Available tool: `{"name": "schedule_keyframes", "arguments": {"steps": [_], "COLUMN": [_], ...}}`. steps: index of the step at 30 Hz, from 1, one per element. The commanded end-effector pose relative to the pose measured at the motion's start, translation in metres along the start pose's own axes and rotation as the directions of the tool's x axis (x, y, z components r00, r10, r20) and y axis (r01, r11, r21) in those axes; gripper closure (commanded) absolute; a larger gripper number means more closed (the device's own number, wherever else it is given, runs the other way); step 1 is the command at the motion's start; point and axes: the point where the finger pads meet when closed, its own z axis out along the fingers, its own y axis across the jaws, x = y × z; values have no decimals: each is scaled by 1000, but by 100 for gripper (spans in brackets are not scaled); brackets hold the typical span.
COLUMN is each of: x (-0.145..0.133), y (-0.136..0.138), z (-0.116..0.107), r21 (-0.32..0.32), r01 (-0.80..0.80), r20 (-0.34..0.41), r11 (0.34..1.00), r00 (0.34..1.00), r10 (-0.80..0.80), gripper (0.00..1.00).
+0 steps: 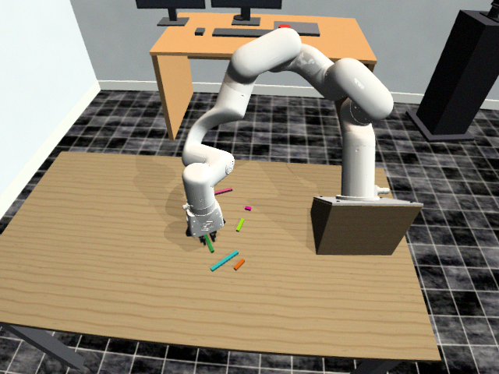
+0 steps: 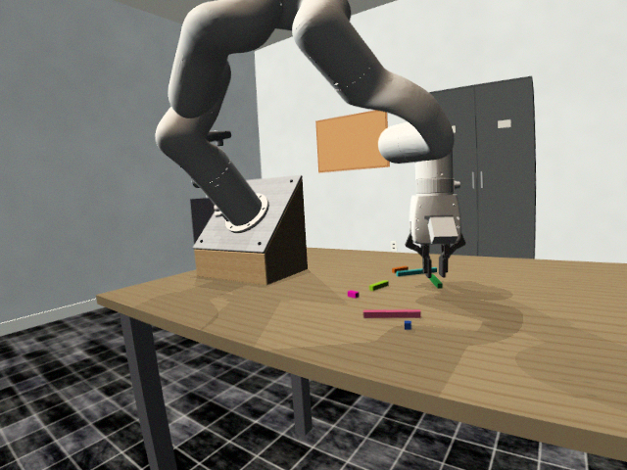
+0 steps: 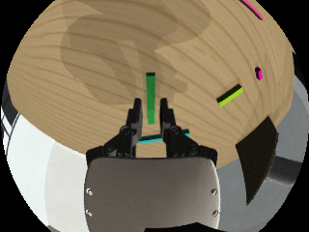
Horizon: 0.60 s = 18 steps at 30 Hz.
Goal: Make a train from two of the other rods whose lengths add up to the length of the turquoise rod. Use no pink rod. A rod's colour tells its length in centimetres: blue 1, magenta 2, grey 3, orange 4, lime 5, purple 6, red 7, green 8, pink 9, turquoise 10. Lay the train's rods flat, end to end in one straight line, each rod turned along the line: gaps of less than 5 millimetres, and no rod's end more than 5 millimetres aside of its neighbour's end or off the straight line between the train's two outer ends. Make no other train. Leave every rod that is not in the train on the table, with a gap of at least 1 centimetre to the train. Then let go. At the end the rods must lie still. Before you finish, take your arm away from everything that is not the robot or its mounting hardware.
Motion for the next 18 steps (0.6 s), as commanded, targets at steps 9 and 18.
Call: {"name": "schedule_keyframes", "arguments": {"steps": [9, 18], "x": [0, 0], "y": [-1, -1], "z": [-1, 1], "r21": [3, 3], "r01": [-1, -1], "r20": [0, 0], "r11": [1000, 1000], "r00": [1000, 1000], "r10": [1, 1], "gripper": [76, 76]}}
